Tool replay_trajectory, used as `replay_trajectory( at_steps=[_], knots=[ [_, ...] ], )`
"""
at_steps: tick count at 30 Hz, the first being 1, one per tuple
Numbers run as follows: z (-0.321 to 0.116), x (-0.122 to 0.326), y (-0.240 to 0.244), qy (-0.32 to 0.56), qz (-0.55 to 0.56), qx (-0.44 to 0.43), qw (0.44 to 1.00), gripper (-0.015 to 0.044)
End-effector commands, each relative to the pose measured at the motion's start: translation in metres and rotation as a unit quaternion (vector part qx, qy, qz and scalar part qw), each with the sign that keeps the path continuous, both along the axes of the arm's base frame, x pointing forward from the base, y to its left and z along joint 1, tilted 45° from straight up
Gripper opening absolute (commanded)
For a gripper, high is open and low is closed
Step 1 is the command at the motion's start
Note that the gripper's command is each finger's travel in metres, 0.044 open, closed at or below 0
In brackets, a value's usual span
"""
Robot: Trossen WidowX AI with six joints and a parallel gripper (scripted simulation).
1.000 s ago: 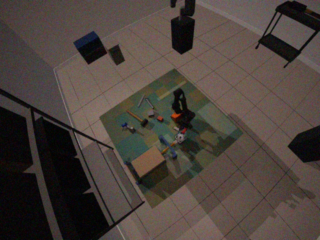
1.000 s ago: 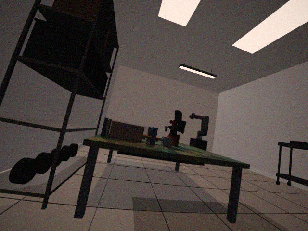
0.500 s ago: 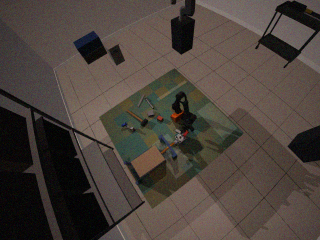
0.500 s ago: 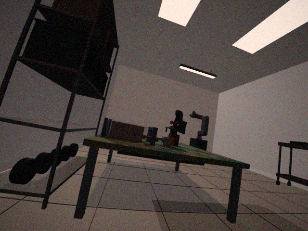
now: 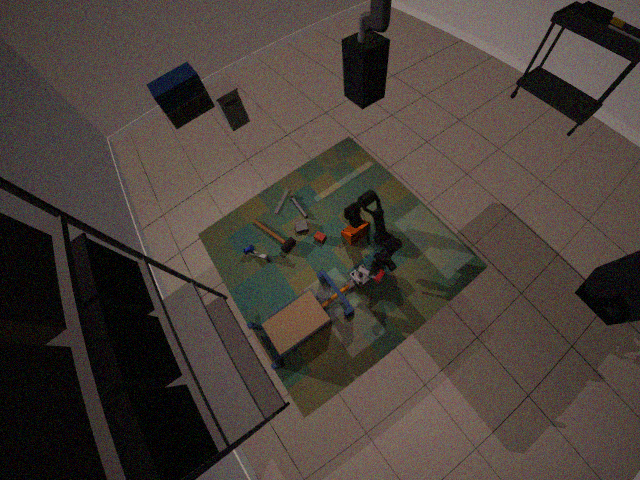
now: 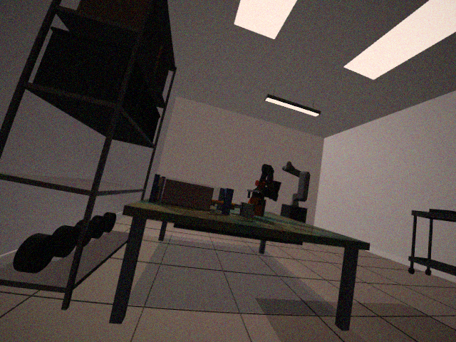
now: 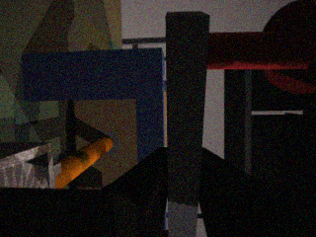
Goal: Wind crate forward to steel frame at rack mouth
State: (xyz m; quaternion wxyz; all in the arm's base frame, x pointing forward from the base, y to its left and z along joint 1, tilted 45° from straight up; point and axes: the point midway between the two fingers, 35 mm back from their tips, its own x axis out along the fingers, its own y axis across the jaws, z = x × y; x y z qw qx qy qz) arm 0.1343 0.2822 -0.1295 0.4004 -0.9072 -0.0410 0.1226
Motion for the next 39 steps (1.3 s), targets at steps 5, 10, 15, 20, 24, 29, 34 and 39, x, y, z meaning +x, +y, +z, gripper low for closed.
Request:
replay_trajectory(
  at_steps=[5, 10, 15, 20, 24, 29, 34, 39],
  knots=[
    [-0.005, 0.002, 0.000, -0.008, 0.005, -0.003, 1.000, 0.0000],
    [-0.007, 0.004, -0.002, -0.012, 0.010, -0.008, 1.000, 0.0000],
    [-0.011, 0.004, -0.006, -0.012, 0.010, -0.008, 1.000, 0.0000],
    [-0.016, 0.004, -0.010, -0.013, 0.010, -0.008, 1.000, 0.0000],
    [-0.019, 0.004, -0.014, -0.013, 0.010, -0.009, 1.000, 0.0000],
    [-0.024, 0.004, -0.018, -0.013, 0.010, -0.009, 1.000, 0.0000],
    [-0.024, 0.004, -0.019, -0.013, 0.010, -0.009, 1.000, 0.0000],
    [-0.025, 0.004, -0.019, -0.013, 0.009, -0.008, 1.000, 0.0000]
  ],
)
